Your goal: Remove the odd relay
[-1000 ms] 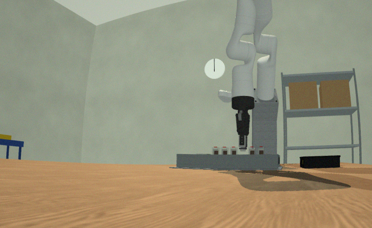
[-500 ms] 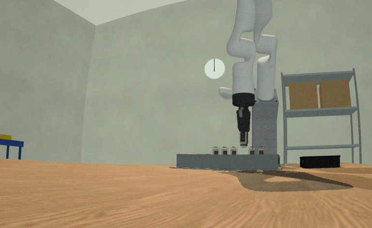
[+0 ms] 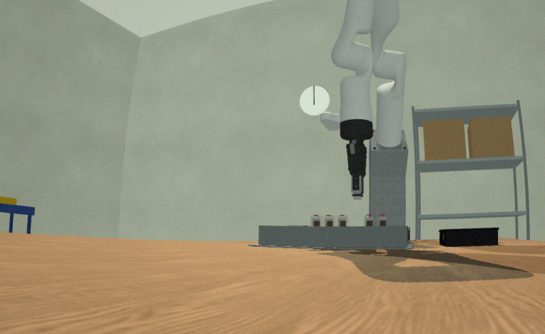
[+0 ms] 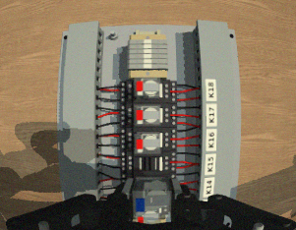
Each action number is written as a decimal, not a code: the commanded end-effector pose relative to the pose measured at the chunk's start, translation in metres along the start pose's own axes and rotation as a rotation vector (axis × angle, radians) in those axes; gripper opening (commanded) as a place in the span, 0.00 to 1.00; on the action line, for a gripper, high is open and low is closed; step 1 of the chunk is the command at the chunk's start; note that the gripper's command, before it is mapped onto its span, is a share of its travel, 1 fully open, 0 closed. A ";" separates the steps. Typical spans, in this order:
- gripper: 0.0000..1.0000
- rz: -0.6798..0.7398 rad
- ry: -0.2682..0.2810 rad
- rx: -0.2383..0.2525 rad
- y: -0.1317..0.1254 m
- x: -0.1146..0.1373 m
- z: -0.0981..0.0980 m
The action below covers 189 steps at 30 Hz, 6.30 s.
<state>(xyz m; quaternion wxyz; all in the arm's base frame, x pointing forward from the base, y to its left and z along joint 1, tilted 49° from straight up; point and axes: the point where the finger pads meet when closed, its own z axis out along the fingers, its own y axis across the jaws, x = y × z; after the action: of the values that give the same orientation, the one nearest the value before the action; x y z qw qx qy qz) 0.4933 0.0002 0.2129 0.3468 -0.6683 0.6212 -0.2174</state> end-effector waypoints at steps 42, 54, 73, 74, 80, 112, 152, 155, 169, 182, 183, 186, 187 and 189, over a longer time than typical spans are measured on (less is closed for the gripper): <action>0.00 0.001 0.005 0.013 -0.005 0.002 -0.007; 0.00 0.001 0.005 0.013 -0.005 0.001 -0.007; 0.00 0.001 0.005 0.013 -0.004 -0.010 -0.007; 0.00 0.001 0.005 0.013 -0.003 -0.011 -0.007; 0.00 0.001 0.005 0.013 -0.002 -0.020 -0.007; 0.00 0.001 0.005 0.013 0.006 -0.077 -0.006; 0.00 0.001 0.005 0.013 0.018 -0.163 -0.006; 0.00 0.001 0.005 0.013 0.018 -0.168 -0.006; 0.00 0.001 0.005 0.013 0.022 -0.197 -0.005; 0.00 0.001 0.005 0.013 0.025 -0.218 -0.005; 0.00 0.001 0.005 0.013 0.026 -0.220 -0.005; 0.00 0.001 0.005 0.013 0.026 -0.225 -0.005; 0.00 0.001 0.005 0.013 0.026 -0.226 -0.005; 0.00 0.001 0.005 0.013 0.027 -0.228 -0.005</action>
<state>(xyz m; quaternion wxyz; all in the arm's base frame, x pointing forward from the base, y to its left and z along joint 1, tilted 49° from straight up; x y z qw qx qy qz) 0.4427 0.2176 0.2287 0.3488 -0.6621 0.6242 -0.2244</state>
